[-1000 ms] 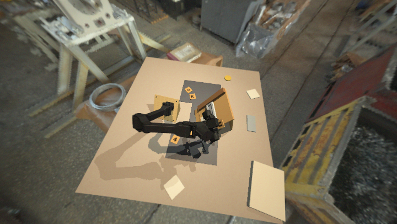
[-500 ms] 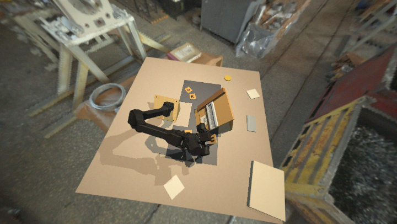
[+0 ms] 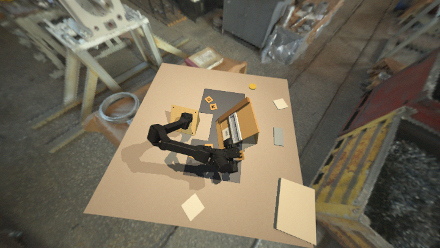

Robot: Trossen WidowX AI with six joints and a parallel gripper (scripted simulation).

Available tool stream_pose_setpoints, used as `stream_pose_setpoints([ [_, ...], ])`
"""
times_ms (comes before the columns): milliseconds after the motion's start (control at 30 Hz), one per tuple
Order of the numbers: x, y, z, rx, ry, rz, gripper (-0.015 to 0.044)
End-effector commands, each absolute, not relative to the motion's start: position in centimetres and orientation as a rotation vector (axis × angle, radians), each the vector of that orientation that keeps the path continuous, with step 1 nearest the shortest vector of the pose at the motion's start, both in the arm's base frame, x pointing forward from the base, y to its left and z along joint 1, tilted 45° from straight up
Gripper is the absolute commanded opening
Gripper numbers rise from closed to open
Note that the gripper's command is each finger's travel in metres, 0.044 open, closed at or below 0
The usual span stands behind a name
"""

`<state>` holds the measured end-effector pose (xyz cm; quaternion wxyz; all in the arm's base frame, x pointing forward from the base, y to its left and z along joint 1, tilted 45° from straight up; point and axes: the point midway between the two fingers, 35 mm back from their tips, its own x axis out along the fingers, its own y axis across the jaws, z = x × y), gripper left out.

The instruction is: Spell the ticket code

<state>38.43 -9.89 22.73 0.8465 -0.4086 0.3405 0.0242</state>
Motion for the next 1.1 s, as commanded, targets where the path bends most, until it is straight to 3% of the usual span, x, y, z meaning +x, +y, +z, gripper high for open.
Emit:
stream_pose_setpoints([
  [0, 38.6, -10.0, 22.8, -0.865, 0.712, 0.051, 0.0],
  [1067, 38.1, -9.3, 21.8, -0.864, 0.712, 0.051, 0.0],
])
